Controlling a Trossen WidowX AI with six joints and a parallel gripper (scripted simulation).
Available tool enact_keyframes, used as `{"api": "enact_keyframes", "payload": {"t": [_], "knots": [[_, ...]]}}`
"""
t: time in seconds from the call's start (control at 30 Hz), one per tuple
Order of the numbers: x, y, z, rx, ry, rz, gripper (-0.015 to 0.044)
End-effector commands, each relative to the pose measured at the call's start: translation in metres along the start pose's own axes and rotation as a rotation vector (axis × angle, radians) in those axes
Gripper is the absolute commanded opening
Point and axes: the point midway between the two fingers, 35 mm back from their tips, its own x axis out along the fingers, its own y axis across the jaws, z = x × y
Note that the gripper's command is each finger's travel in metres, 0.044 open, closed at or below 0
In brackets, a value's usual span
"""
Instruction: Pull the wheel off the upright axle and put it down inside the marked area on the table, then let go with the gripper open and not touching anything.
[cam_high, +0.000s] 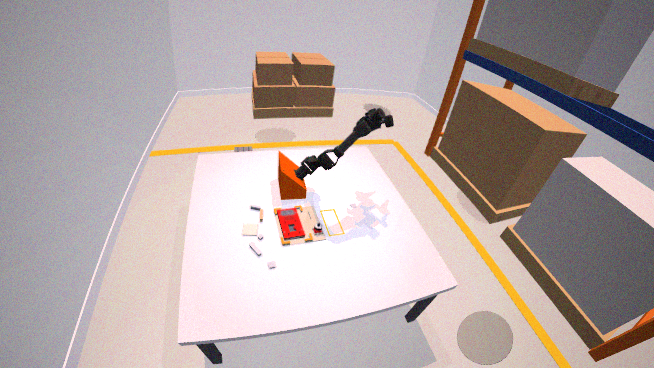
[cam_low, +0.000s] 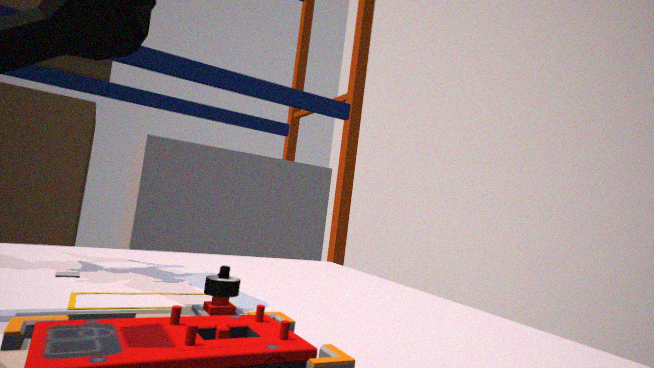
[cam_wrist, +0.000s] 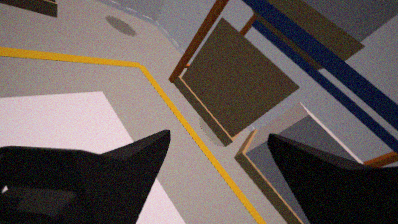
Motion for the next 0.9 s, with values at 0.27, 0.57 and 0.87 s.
{"api": "enact_keyframes", "payload": {"t": [0.27, 0.57, 0.87], "knots": [[0.048, 0.05, -0.002, -0.122, 0.211, 0.087, 0.03], [0.098, 0.091, -0.072, -0.138, 0.543, 0.182, 0.03], [0.102, 0.112, -0.193, -0.012, 0.929, 0.256, 0.03]]}}
